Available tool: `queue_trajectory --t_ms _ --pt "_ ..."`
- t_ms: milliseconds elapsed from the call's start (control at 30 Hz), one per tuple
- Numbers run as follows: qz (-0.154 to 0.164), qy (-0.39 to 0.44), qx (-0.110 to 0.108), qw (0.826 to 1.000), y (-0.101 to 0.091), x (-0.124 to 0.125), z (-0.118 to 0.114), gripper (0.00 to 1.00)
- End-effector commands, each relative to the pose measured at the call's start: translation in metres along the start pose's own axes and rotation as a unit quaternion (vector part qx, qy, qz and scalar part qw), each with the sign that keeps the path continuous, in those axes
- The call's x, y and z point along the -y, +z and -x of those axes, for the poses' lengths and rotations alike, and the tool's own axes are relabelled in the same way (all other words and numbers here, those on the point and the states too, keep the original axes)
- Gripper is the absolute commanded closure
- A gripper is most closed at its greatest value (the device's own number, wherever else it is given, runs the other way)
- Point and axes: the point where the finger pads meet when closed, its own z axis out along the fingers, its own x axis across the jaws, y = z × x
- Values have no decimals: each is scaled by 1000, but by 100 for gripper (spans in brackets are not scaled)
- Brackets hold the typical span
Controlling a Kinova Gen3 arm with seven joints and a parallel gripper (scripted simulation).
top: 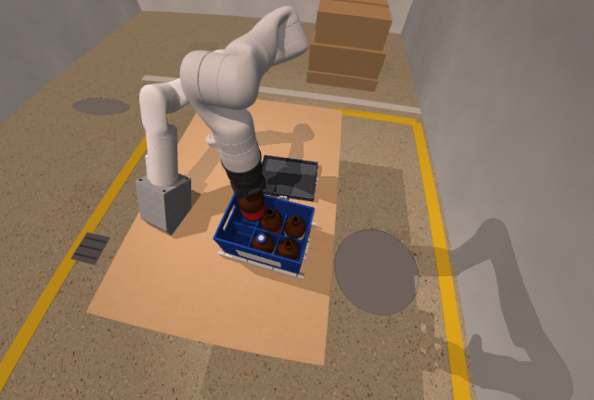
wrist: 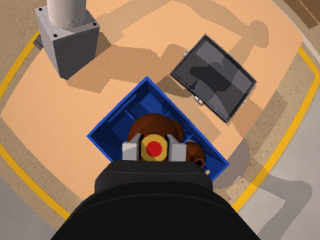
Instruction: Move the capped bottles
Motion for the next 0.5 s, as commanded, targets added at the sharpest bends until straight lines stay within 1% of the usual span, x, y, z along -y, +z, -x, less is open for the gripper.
queue_trajectory --t_ms 0,267,367,467 --pt "0 -5 -1 1000 0 5 -7 100" --pt "0 -7 0 1000 1 16 -18 100" --pt "0 -3 0 1000 0 16 -16 100" --pt "0 -4 0 1000 0 20 -20 100"
